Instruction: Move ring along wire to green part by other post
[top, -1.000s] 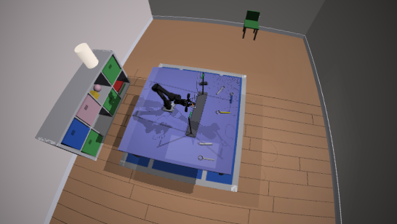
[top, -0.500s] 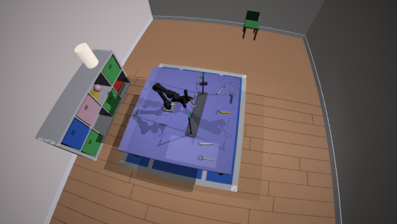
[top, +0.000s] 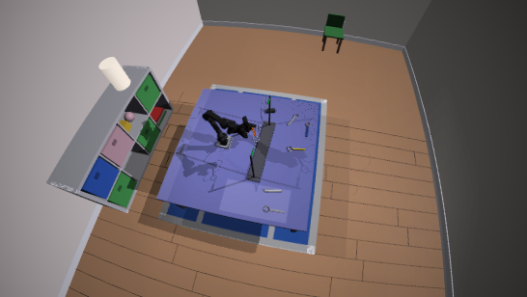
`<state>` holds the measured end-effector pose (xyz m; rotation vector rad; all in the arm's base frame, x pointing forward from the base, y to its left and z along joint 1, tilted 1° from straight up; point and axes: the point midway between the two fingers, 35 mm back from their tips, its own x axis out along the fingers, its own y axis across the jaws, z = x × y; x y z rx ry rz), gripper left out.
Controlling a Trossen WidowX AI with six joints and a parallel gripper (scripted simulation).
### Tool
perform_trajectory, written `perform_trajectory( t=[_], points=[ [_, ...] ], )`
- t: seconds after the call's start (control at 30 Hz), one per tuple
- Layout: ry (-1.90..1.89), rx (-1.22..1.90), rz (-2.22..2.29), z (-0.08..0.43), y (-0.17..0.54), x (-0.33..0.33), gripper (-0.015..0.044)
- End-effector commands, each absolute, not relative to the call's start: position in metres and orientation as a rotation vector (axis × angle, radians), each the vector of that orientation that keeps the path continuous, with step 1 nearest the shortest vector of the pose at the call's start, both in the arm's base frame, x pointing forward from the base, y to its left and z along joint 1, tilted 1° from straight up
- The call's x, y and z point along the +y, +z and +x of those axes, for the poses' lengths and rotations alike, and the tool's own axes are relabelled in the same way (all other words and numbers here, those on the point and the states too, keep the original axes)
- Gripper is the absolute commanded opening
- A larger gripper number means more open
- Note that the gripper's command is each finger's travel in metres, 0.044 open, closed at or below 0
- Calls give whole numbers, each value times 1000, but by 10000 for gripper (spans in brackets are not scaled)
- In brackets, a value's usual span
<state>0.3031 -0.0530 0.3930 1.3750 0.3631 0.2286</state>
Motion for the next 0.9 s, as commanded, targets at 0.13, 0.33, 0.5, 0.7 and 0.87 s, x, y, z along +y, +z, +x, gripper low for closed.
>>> perform_trajectory(
  t=[0.13,0.33,0.5,0.7,0.87],
  points=[
    [269,342,1478,302,413,-49,-150],
    [294,326,1565,302,427,-49,-150],
    [318,311,1645,302,439,-50,-150],
    [344,295,1732,302,453,-52,-150],
    [364,282,1800,302,465,-55,-150]
  ],
)
